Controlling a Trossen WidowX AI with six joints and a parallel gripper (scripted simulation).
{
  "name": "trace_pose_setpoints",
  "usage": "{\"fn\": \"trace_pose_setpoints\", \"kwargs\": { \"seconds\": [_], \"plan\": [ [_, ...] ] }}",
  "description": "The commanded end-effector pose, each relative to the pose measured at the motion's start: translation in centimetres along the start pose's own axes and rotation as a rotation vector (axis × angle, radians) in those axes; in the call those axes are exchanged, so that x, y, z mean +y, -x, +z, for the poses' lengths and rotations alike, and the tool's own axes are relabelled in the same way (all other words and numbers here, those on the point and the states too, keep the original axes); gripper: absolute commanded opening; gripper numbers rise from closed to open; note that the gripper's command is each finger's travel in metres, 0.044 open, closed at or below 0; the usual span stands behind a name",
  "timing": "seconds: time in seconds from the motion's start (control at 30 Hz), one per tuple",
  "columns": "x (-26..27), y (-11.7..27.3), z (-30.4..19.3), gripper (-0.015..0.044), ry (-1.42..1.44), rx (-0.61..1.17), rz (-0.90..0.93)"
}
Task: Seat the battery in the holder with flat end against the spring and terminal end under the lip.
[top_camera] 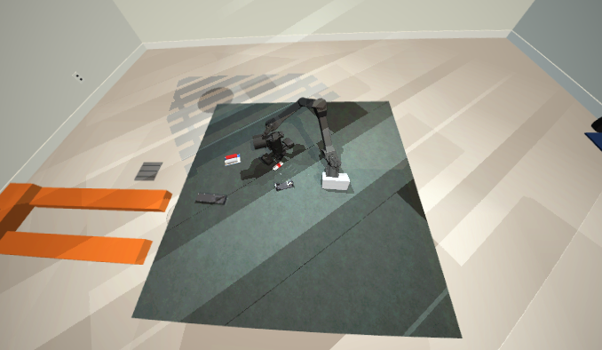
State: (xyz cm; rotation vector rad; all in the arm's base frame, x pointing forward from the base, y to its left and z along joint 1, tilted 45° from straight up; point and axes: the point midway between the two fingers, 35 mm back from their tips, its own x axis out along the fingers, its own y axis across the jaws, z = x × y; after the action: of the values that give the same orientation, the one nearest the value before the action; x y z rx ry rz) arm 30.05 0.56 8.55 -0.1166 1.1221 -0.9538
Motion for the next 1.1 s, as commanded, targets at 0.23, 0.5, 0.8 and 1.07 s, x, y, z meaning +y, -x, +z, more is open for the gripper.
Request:
{"fn": "trace_pose_setpoints", "kwargs": {
  "seconds": [0.23,0.5,0.8,1.07],
  "plan": [
    [0.7,6.7,-0.1,0.0,-0.007,0.003,0.012],
    [0.6,6.6,0.0,0.0,-0.005,-0.004,0.014],
    [1.1,5.3,0.1,0.0131,0.295,-0.004,0.014],
    [2.1,2.5,0.1,0.0249,0.996,-0.007,0.013]
  ]
}}
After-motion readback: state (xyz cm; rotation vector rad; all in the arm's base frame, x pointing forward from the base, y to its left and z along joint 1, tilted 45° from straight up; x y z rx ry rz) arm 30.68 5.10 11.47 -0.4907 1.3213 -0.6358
